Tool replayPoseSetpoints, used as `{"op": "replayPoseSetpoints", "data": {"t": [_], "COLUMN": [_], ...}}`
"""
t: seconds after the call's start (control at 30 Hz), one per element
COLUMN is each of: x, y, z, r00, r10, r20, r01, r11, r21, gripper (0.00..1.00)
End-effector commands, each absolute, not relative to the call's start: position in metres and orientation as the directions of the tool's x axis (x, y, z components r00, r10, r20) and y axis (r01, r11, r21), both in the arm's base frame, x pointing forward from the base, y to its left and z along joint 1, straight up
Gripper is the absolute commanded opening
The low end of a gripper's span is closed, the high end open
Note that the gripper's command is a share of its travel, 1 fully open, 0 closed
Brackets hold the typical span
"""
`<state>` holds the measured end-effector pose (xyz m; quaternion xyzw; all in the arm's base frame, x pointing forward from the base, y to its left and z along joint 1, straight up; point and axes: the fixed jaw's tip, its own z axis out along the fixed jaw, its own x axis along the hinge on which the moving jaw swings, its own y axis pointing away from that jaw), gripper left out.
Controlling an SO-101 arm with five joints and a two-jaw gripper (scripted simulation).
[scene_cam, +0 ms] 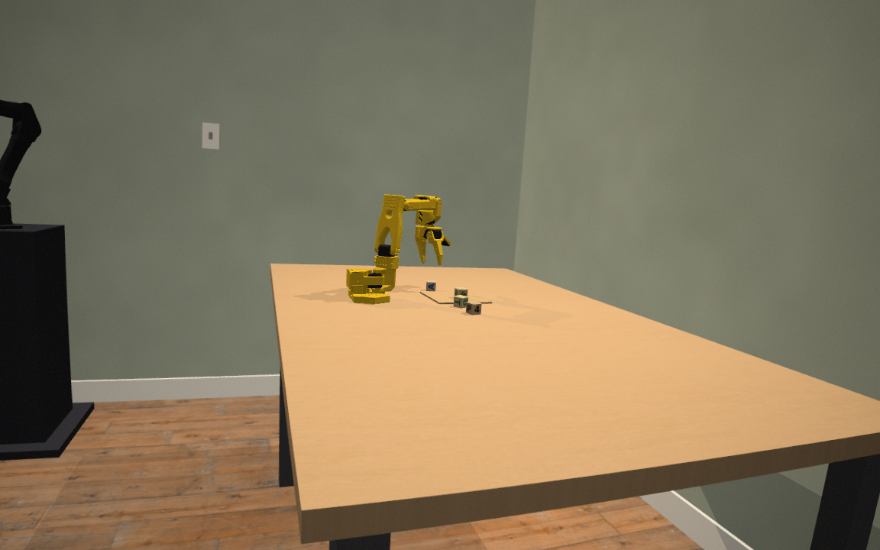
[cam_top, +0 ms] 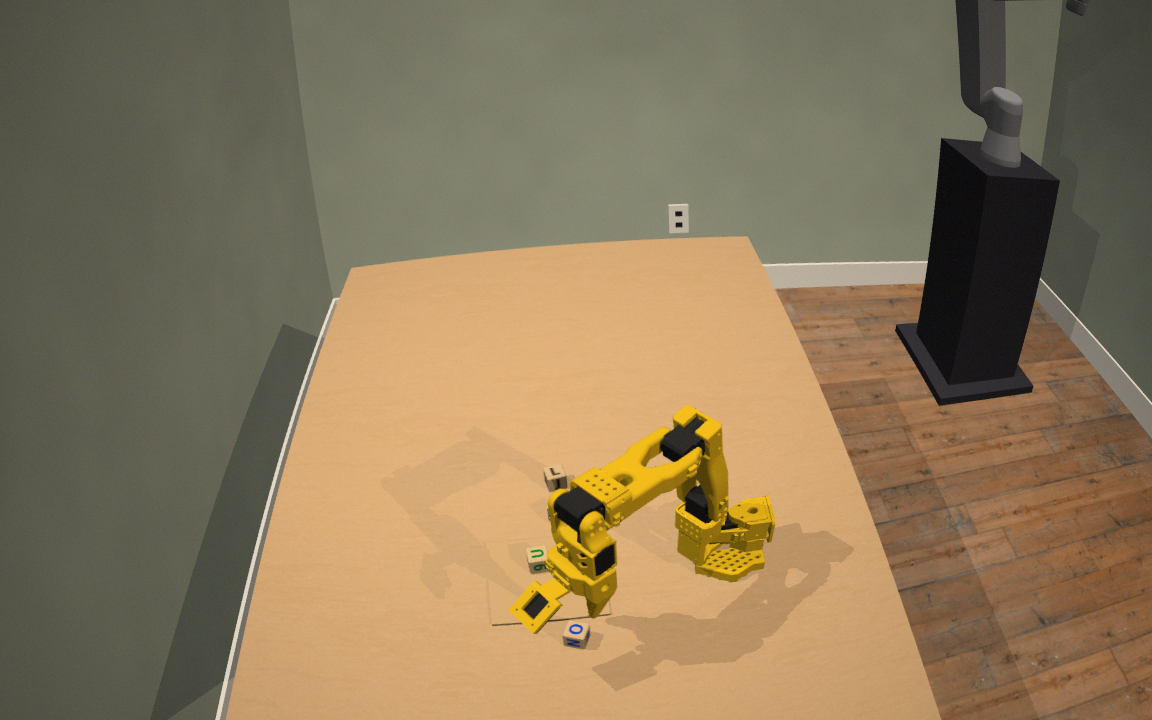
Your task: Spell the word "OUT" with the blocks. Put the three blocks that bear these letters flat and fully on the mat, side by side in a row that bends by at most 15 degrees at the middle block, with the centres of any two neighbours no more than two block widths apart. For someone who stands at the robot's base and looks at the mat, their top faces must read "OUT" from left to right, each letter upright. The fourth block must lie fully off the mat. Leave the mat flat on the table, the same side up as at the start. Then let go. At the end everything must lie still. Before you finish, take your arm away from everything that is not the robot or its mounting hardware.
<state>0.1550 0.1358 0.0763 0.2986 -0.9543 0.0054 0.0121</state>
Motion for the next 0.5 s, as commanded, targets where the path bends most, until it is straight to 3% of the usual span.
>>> {"op": "replayPoseSetpoints", "data": {"t": [0.0,0.27,0.47], "x": [0.160,0.165,0.185], "y": [0.141,0.136,0.108], "z": [0.089,0.089,0.090], "r00": [-0.820,-0.840,-0.915], "r10": [-0.569,-0.540,-0.399], "r20": [-0.054,-0.056,-0.061], "r01": [-0.570,-0.541,-0.400], "r11": [0.821,0.841,0.916], "r21": [0.004,0.004,0.005], "gripper": [0.32,0.32,0.32]}}
